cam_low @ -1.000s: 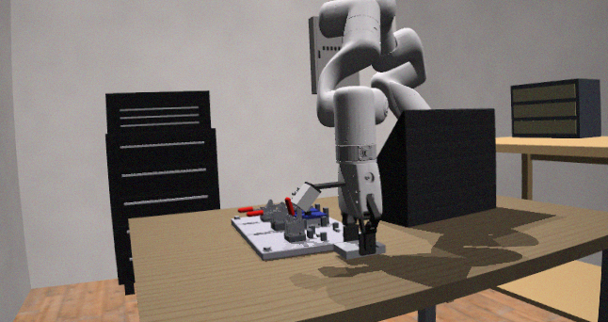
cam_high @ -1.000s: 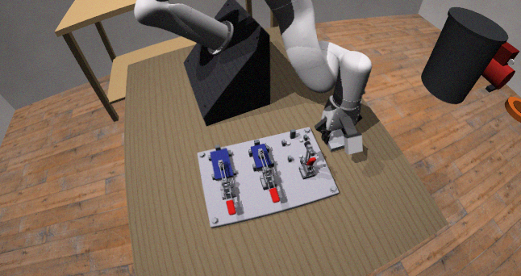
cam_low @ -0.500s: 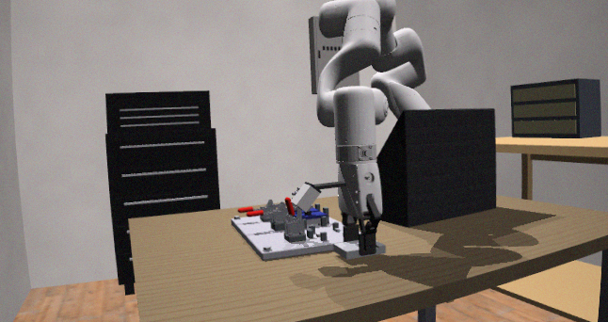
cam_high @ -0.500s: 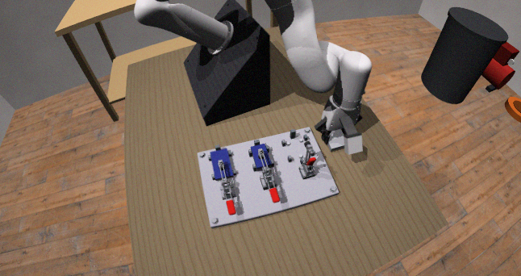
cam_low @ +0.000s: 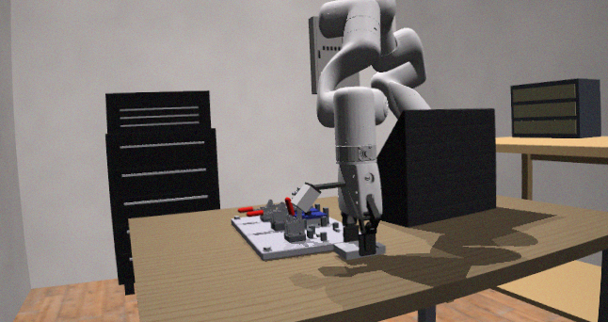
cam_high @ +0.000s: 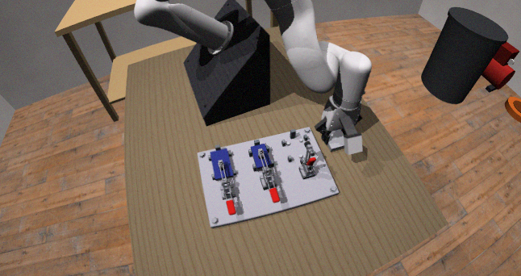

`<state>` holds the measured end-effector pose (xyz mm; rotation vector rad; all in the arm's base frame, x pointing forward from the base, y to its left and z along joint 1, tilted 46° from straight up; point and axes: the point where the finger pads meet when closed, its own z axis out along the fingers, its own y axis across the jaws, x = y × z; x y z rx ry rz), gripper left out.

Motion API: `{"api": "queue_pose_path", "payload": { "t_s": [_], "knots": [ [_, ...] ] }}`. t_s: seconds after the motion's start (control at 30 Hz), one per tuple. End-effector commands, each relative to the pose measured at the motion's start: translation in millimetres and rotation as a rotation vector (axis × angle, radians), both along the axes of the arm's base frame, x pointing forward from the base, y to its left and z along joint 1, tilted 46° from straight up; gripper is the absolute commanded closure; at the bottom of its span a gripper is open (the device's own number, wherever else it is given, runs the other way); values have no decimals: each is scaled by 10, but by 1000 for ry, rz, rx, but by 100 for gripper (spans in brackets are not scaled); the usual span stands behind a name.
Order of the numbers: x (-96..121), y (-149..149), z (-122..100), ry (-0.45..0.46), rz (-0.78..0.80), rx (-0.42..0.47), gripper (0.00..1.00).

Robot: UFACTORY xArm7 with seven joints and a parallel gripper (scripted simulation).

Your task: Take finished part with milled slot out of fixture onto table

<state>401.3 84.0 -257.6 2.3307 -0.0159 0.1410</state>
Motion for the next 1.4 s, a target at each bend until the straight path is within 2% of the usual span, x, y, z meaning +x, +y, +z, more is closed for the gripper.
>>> {"api": "queue_pose_path", "payload": {
  "t_s": [0.0,1.2,1.23,1.37],
  "knots": [
    [13,21,-3,-2,3,4,100],
    [20,-18,-41,-2,3,4,100],
    [20,-18,-41,-2,3,4,5],
    [20,-18,-41,-2,3,4,5]
  ]
}}
